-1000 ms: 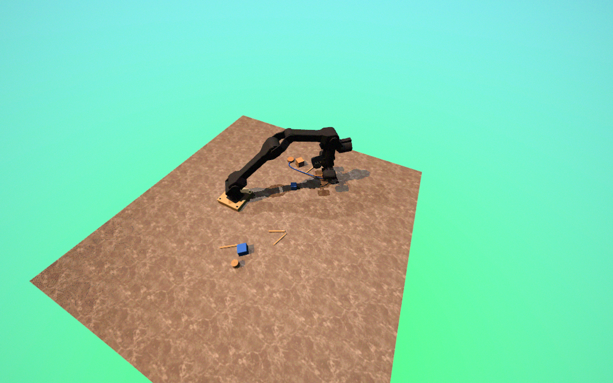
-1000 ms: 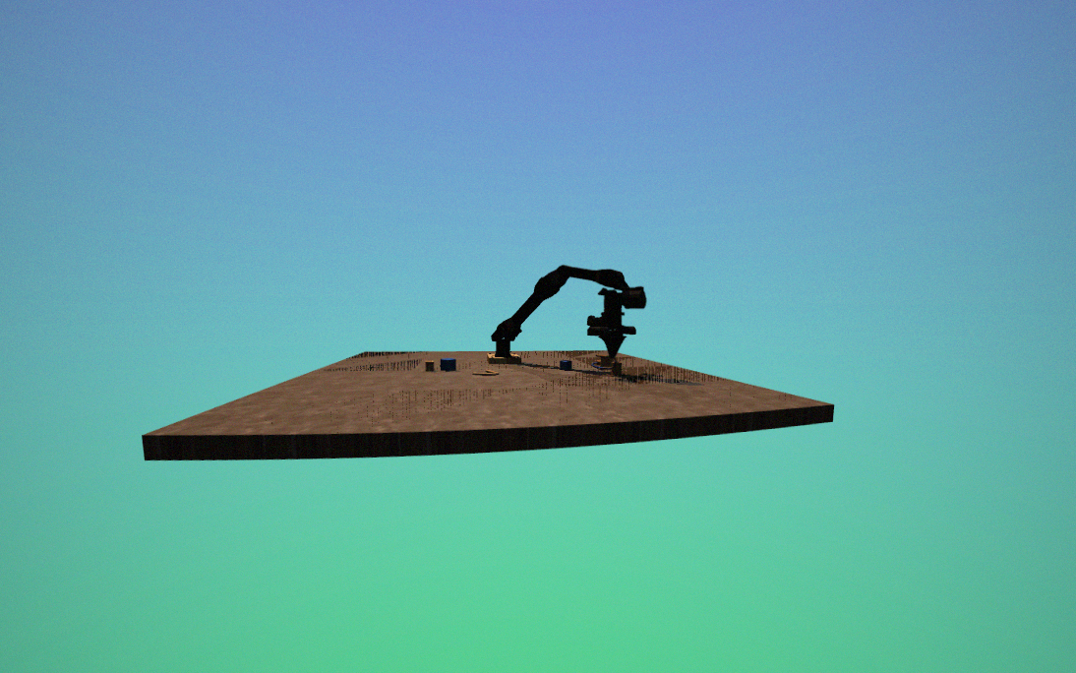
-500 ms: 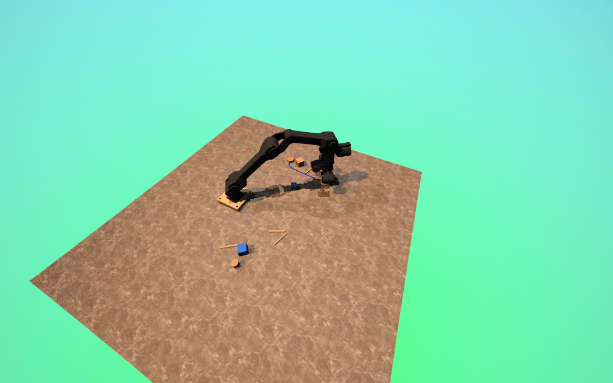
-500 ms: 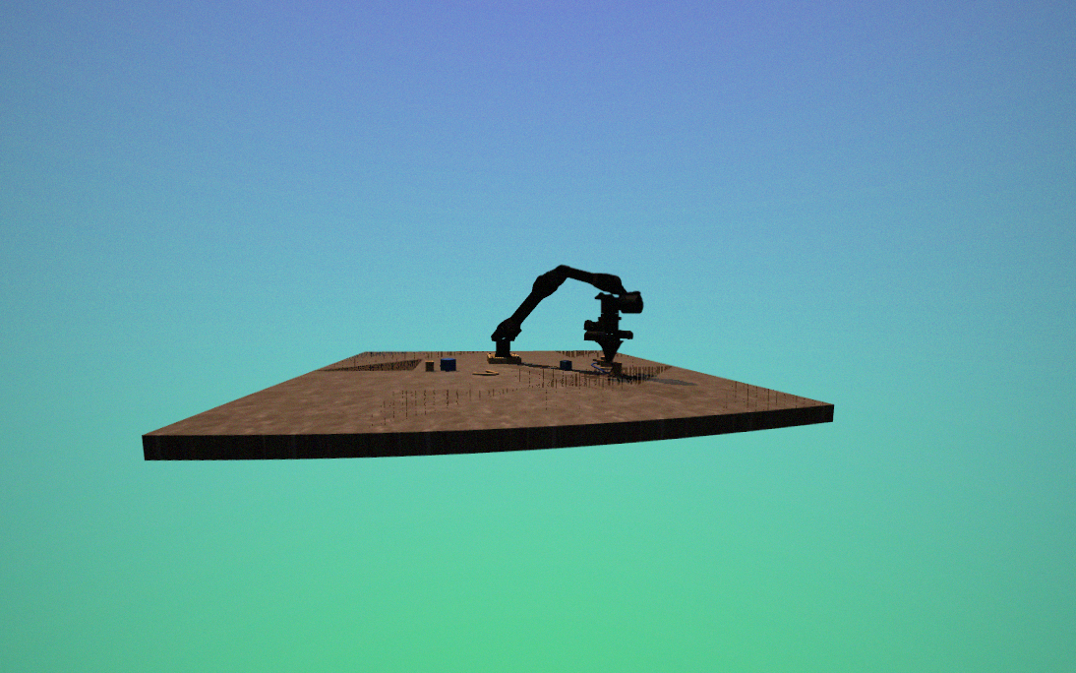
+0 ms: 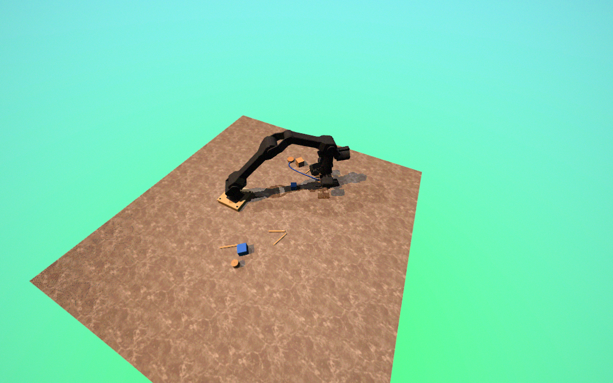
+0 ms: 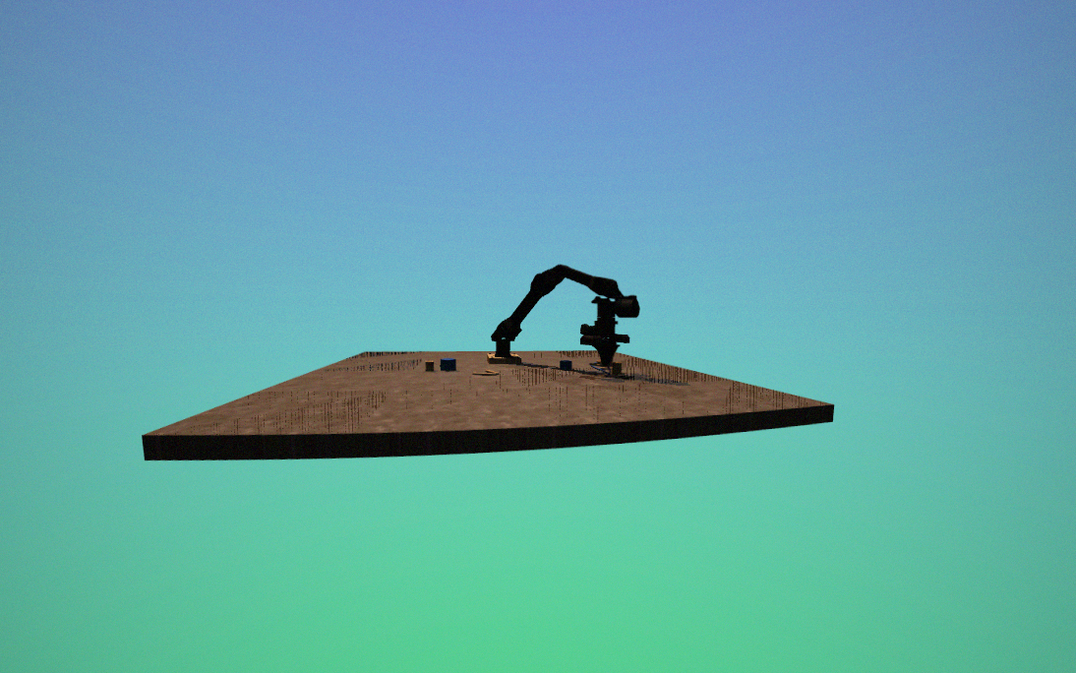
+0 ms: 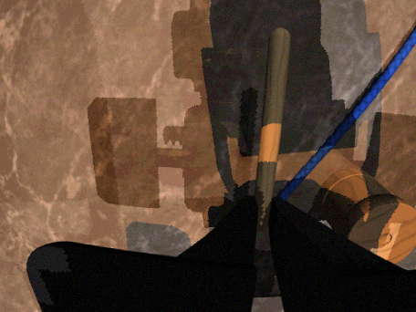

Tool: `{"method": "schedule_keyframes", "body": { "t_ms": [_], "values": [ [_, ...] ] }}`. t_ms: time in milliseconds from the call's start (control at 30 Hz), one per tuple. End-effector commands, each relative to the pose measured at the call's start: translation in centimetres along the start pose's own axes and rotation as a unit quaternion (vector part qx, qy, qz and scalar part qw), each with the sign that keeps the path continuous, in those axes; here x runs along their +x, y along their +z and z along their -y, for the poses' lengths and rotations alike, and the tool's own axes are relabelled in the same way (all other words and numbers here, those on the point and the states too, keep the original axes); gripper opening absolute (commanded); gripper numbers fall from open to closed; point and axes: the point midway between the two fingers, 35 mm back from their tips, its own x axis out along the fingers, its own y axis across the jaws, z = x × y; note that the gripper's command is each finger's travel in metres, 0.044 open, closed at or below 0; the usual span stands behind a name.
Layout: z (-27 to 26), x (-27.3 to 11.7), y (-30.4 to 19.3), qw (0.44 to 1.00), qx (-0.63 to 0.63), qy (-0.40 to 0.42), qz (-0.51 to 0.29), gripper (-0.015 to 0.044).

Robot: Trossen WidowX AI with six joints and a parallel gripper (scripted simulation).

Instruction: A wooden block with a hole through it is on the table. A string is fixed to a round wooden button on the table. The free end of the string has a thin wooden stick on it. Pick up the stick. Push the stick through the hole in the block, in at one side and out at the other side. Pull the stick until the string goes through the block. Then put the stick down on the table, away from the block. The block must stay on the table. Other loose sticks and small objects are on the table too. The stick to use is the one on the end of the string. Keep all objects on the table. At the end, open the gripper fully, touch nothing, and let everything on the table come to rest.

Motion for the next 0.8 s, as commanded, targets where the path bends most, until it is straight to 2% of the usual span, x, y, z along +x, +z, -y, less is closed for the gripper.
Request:
{"method": "schedule_keyframes", "body": {
  "t_ms": [0,767],
  "values": [
    [-0.4,0.5,0.4,1.000,-0.003,0.002,0.002,0.0000],
    [-1.1,1.4,1.6,1.000,-0.003,0.002,0.004,0.0000]
  ]
}}
